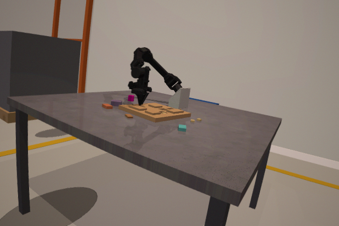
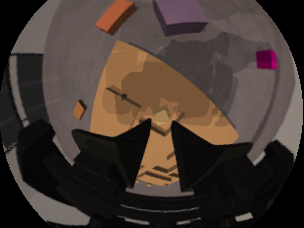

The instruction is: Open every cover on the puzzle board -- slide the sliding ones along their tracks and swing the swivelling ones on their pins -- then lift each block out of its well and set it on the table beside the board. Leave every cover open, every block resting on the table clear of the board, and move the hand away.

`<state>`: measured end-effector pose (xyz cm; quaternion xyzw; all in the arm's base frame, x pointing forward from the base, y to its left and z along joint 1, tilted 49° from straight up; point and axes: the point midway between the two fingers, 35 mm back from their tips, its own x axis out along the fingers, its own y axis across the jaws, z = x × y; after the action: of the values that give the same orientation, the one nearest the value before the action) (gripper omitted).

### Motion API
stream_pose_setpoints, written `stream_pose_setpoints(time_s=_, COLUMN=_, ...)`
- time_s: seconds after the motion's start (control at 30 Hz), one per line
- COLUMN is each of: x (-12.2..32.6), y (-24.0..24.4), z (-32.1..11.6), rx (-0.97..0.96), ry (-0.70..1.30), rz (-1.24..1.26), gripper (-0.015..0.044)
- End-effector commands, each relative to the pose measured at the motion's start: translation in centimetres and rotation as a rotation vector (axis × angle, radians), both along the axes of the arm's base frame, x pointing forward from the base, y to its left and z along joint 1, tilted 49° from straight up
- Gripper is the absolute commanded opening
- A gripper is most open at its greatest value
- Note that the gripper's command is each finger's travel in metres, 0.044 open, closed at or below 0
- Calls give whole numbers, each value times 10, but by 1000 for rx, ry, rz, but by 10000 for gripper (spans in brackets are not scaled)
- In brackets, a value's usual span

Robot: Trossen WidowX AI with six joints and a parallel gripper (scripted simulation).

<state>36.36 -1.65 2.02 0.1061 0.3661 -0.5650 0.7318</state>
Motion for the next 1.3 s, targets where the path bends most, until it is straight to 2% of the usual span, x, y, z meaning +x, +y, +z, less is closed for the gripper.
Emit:
stream_pose_setpoints(time_s=0.0, x=1, y=5, z=4, rx=15, ry=-89, rz=-76, gripper=144)
stream_pose_setpoints(time_s=1.27, x=-4, y=37, z=34, rx=107, ry=-808, rz=-711, gripper=144)
